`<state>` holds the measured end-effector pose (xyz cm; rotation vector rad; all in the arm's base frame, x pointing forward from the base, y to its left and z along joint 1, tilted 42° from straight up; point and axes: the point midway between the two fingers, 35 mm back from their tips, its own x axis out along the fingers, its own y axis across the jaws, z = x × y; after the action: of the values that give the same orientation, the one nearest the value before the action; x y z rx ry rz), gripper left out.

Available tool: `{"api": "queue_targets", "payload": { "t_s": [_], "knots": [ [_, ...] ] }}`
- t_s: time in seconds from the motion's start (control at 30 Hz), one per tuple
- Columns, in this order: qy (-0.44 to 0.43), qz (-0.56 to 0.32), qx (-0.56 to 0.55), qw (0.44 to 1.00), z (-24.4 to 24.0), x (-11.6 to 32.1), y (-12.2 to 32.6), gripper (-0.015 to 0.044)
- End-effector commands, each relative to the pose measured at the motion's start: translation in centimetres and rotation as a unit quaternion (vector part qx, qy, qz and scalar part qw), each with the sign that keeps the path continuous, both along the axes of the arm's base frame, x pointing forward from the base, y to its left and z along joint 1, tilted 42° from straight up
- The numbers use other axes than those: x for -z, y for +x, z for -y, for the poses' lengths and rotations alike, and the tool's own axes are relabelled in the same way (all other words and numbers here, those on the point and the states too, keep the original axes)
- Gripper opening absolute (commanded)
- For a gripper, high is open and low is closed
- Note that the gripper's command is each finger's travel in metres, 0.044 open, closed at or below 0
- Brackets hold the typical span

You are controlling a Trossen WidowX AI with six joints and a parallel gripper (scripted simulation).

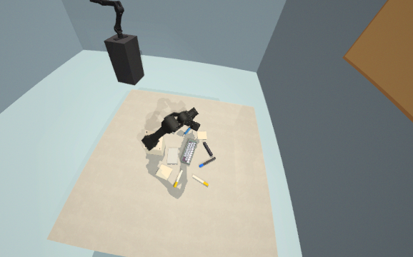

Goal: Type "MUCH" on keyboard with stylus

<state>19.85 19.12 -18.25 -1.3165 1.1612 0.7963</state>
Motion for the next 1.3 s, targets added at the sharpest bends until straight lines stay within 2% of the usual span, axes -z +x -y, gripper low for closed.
{"api": "queue_targets", "payload": {
  "t_s": [0.0,1.27],
  "knots": [
    [-0.003,-0.005,-0.002,1.0,0.3,0.4,-0.2,0.015],
    [-0.003,-0.005,-0.002,1.0,1.2,1.5,0.0,0.015]
  ]
}}
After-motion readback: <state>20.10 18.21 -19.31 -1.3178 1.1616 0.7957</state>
